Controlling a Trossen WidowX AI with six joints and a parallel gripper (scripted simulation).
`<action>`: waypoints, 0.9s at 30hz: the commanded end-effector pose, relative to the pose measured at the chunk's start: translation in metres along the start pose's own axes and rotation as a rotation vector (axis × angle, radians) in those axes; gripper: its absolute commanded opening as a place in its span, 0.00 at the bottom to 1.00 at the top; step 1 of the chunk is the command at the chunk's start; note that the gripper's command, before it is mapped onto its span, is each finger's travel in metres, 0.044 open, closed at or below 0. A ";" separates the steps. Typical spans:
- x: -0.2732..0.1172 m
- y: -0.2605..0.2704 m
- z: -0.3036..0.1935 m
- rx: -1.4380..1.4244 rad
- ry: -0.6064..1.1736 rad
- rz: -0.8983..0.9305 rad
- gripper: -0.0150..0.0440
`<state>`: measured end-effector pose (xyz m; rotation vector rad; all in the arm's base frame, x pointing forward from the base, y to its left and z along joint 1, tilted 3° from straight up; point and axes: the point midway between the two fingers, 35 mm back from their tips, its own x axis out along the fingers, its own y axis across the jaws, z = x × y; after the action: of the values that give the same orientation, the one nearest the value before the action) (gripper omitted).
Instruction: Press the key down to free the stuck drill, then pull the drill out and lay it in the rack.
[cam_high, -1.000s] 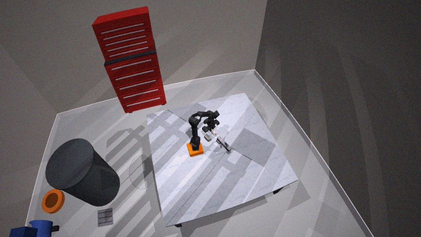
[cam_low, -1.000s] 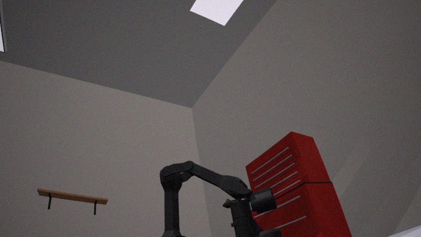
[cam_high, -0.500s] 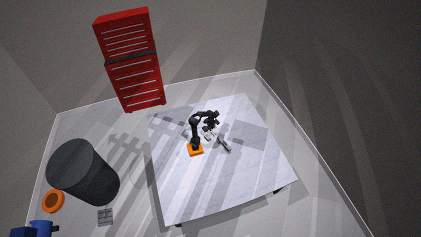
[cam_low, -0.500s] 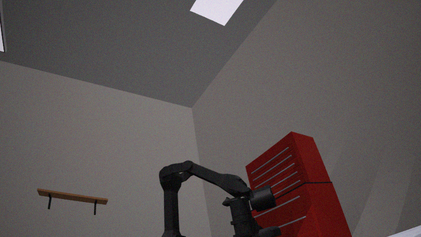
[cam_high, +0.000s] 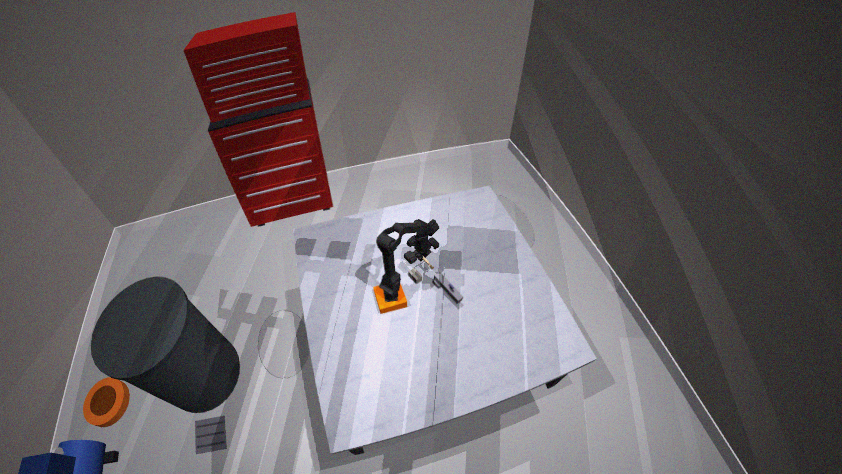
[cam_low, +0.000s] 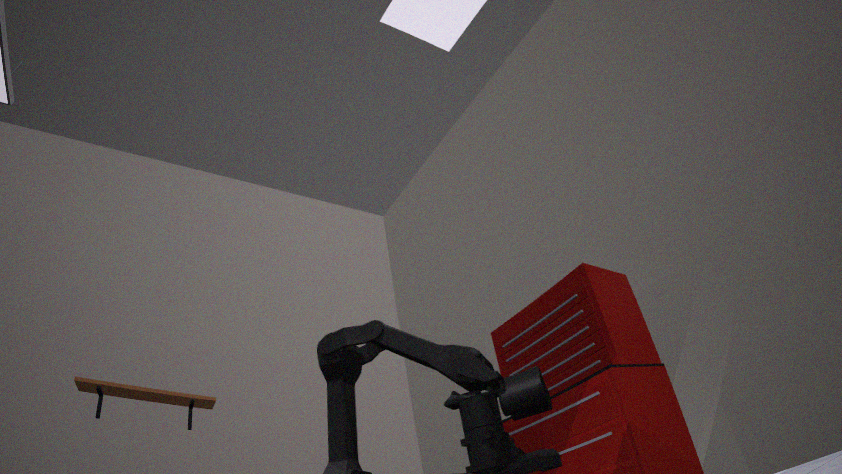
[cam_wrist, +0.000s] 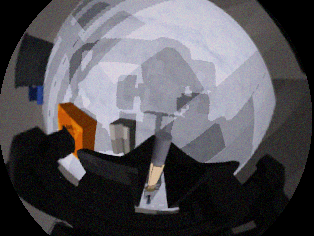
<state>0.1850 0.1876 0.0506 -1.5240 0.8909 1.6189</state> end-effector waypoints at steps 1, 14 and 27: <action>-0.003 -0.002 0.000 -0.006 -0.001 -0.004 0.25; -0.007 -0.003 0.001 -0.006 -0.001 -0.004 0.25; -0.002 0.017 0.005 -0.006 -0.002 -0.003 0.25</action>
<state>0.1734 0.1849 0.0536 -1.5315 0.8849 1.6278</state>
